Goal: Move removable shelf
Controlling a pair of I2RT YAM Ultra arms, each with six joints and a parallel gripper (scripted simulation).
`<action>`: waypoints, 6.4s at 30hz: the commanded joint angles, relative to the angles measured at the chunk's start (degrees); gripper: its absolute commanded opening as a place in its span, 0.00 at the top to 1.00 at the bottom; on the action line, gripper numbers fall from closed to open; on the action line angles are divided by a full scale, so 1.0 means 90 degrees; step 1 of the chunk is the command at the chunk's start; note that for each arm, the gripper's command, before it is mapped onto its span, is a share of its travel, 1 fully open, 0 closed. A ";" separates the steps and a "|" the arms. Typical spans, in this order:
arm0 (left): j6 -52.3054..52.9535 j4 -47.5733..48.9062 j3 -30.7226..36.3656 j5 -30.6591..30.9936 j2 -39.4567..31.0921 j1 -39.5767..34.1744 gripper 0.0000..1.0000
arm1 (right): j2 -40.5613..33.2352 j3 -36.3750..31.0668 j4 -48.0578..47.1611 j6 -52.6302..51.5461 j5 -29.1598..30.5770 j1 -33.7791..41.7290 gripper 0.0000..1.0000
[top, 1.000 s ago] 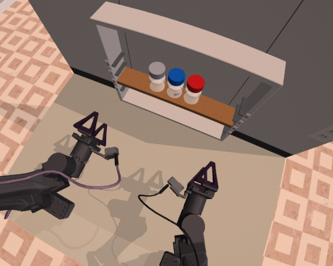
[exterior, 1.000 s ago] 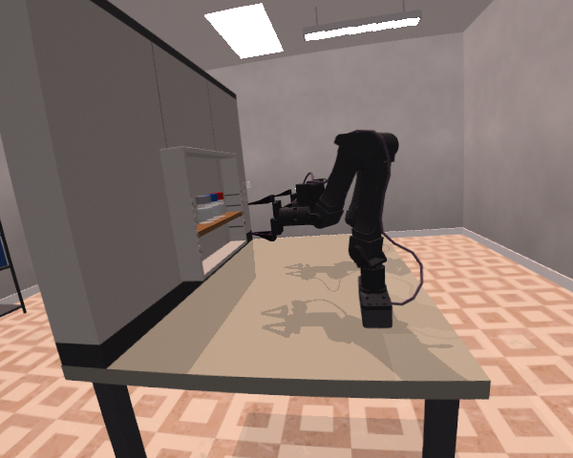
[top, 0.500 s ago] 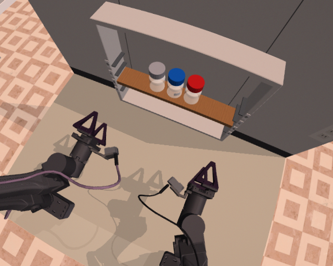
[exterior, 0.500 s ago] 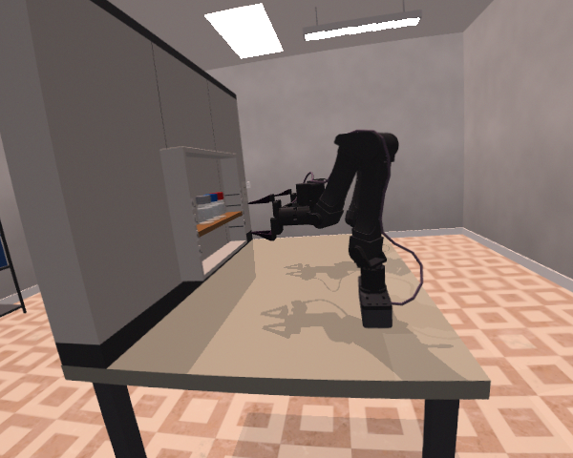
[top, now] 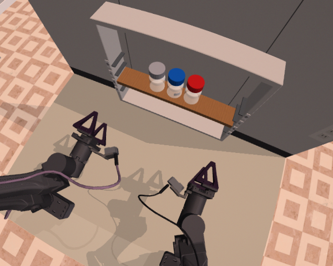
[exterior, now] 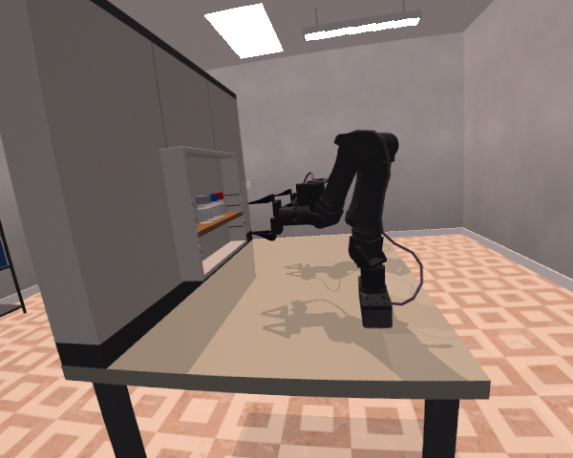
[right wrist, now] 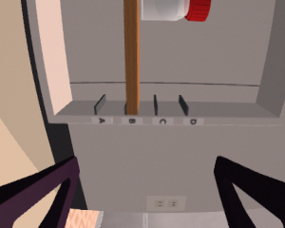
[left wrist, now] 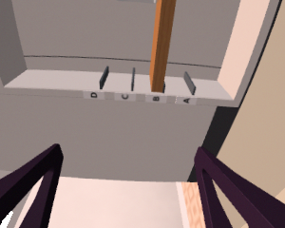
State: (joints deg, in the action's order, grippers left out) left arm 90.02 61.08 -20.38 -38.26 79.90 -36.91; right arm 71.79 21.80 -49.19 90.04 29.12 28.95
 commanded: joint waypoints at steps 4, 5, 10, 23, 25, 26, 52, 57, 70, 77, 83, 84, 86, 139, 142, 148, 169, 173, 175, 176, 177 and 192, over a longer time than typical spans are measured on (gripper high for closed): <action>0.0000 0.0033 0.0115 -0.0061 0.0091 -0.0051 0.00 | 0.0034 -0.0032 -0.0151 -0.0006 0.0046 0.0073 0.00; 0.0000 0.0033 0.0115 -0.0061 0.0091 -0.0051 0.00 | 0.0034 -0.0032 -0.0151 -0.0006 0.0046 0.0073 0.00; 0.0000 0.0033 0.0115 -0.0061 0.0091 -0.0051 0.00 | 0.0034 -0.0032 -0.0151 -0.0006 0.0046 0.0073 0.00; -0.0011 0.0455 -0.0083 0.0218 0.0725 0.0230 0.00 | 0.0691 0.0132 -0.0633 -0.0007 -0.0178 -0.0154 0.00; -0.0009 0.0537 -0.0128 0.0272 0.0853 0.0284 0.00 | 0.0817 0.0167 -0.0725 -0.0005 -0.0220 -0.0196 0.00; -0.0008 0.0578 -0.0150 0.0298 0.0915 0.0310 0.00 | 0.0881 0.0185 -0.0770 -0.0005 -0.0241 -0.0216 0.00; -0.0003 0.1270 -0.0745 0.0810 0.2194 0.0821 0.00 | 0.2257 0.0726 -0.1612 -0.0002 -0.0644 -0.0619 0.00; -0.0003 0.1377 -0.0905 0.0910 0.2461 0.0921 0.00 | 0.2548 0.0876 -0.1753 -0.0002 -0.0721 -0.0697 0.00; -0.0002 0.1562 -0.1279 0.1113 0.3018 0.1124 0.00 | 0.3155 0.1230 -0.2007 -0.0002 -0.0878 -0.0853 0.00; -0.0002 0.1643 -0.1533 0.1230 0.3352 0.1241 0.00 | 0.3520 0.1474 -0.2130 -0.0001 -0.0968 -0.0943 0.00; -0.0001 0.1659 -0.1620 0.1263 0.3454 0.1274 0.00 | 0.3631 0.1555 -0.2163 -0.0002 -0.0994 -0.0968 0.00; -0.0001 0.1659 -0.1621 0.1263 0.3454 0.1274 0.00 | 0.3632 0.1555 -0.2163 -0.0002 -0.0994 -0.0968 0.00; -0.0001 0.1659 -0.1621 0.1264 0.3454 0.1274 0.00 | 0.3632 0.1556 -0.2164 -0.0002 -0.0994 -0.0968 0.00; 0.0022 -0.0600 -0.2134 0.1260 0.1656 0.1272 0.00 | 0.2066 0.2295 0.0103 0.0009 -0.0991 -0.0966 0.00; 0.0022 -0.0915 -0.2254 0.1260 0.1461 0.1272 0.00 | 0.1907 0.2441 0.0409 0.0009 -0.0991 -0.0966 0.00; 0.0022 -0.1429 -0.2482 0.1260 0.1173 0.1272 0.00 | 0.1679 0.2711 0.0906 0.0009 -0.0990 -0.0966 0.00; 0.0001 -0.1525 -0.2521 0.1263 0.1164 0.1274 0.00 | 0.1680 0.2746 0.0974 -0.0002 -0.0994 -0.0967 0.00; 0.0001 -0.1526 -0.2521 0.1263 0.1164 0.1274 0.00 | 0.1680 0.2745 0.0974 -0.0002 -0.0994 -0.0967 0.00; 0.0001 -0.1526 -0.2521 0.1263 0.1164 0.1274 0.00 | 0.1680 0.2745 0.0974 -0.0002 -0.0994 -0.0967 0.00; 0.0001 -0.1526 -0.2521 0.1263 0.1164 0.1274 0.00 | 0.1680 0.2745 0.0974 -0.0002 -0.0994 -0.0967 0.00; 0.0001 -0.1526 -0.2521 0.1263 0.1164 0.1274 0.00 | 0.1680 0.2745 0.0974 -0.0002 -0.0994 -0.0967 0.00; -0.0003 -0.1266 -0.2506 0.1198 0.1416 0.1207 0.00 | 0.1894 0.2697 0.0718 -0.0006 -0.0921 -0.0893 0.00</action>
State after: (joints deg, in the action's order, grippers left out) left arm 90.24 48.77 -41.50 -27.42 91.57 -25.85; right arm 88.25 44.91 -40.95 90.19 20.58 20.86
